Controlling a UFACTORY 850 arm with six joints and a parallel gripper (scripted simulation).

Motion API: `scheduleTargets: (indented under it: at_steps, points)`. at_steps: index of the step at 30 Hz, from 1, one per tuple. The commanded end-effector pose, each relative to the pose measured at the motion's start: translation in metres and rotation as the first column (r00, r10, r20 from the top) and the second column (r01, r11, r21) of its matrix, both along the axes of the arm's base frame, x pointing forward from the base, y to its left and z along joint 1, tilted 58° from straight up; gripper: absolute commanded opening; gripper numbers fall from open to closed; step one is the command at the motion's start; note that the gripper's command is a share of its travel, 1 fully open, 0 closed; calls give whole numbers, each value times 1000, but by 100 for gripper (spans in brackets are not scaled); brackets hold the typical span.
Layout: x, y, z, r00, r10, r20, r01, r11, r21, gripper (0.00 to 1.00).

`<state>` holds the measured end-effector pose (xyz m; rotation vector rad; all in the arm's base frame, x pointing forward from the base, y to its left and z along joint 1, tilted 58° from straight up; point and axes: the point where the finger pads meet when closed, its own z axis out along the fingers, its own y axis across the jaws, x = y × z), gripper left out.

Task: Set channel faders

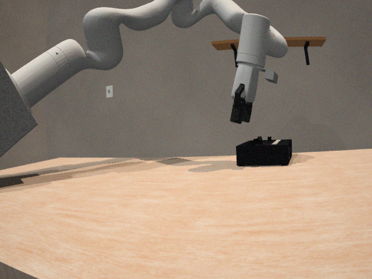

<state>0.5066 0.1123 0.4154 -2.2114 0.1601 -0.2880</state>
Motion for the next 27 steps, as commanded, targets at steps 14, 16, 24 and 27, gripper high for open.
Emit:
scheduleTargets:
  at_steps: [14,16,24,27]
  points:
    - [24,-57,72,959,-116,258,131,990,-43,100]
    - [25,-61,77,954,-123,275,141,989,-46,100]
    - [25,-62,78,952,-124,278,142,989,-47,100]
    - [25,-62,78,952,-124,278,142,989,-47,100]
